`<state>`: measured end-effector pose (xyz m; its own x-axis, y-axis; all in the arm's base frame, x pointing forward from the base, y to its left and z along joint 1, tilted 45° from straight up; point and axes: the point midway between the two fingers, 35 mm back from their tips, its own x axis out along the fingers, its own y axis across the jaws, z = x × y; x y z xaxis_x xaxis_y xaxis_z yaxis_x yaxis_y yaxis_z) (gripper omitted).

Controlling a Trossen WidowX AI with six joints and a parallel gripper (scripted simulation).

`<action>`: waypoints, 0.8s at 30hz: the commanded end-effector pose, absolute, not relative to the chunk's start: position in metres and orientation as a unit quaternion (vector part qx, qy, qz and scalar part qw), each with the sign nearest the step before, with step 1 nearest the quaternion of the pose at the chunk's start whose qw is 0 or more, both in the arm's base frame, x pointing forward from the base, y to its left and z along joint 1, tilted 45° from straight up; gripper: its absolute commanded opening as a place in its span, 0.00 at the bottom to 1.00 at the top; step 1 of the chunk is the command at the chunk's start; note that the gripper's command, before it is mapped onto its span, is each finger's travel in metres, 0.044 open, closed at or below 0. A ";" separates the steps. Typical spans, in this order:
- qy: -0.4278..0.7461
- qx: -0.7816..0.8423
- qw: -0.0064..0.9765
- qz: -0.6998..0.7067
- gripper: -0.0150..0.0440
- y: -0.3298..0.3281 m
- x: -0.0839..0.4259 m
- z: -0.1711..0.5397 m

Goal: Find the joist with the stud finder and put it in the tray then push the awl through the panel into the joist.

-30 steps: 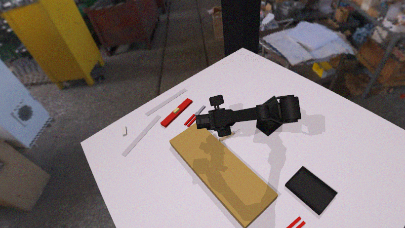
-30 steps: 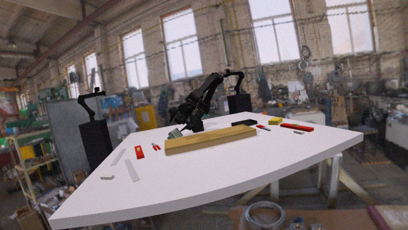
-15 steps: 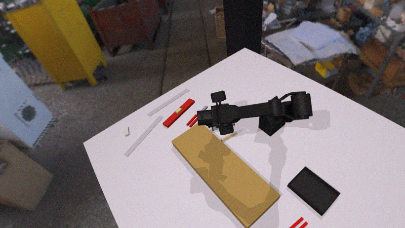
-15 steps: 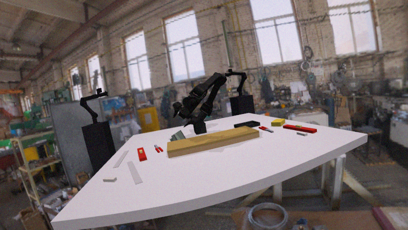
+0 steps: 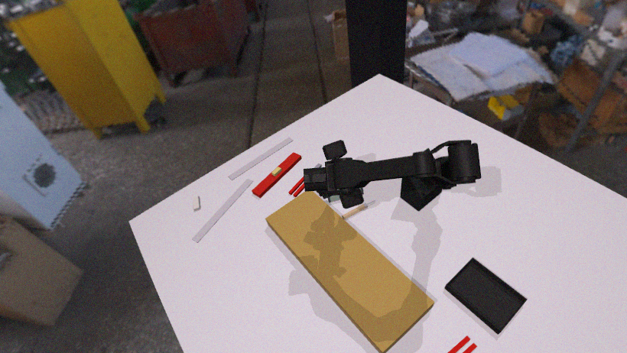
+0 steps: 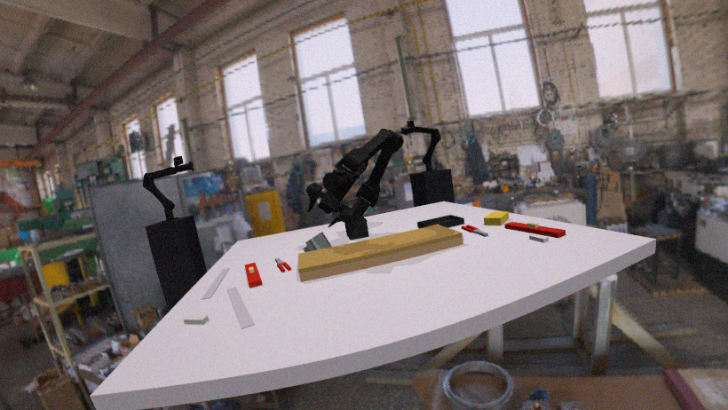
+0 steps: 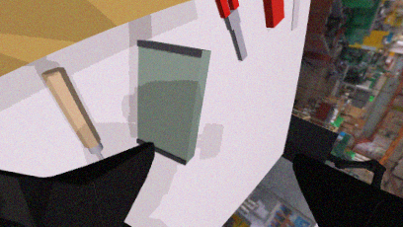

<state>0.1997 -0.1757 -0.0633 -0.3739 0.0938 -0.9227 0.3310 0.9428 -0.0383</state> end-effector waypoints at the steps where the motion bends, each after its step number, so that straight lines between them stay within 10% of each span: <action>1: 0.821 0.124 0.556 0.037 1.00 -0.179 0.188 -0.081; 11: 0.632 0.052 0.660 0.404 1.00 -0.186 0.166 -0.122; 24: 0.415 -0.046 0.749 0.515 1.00 -0.191 0.153 -0.146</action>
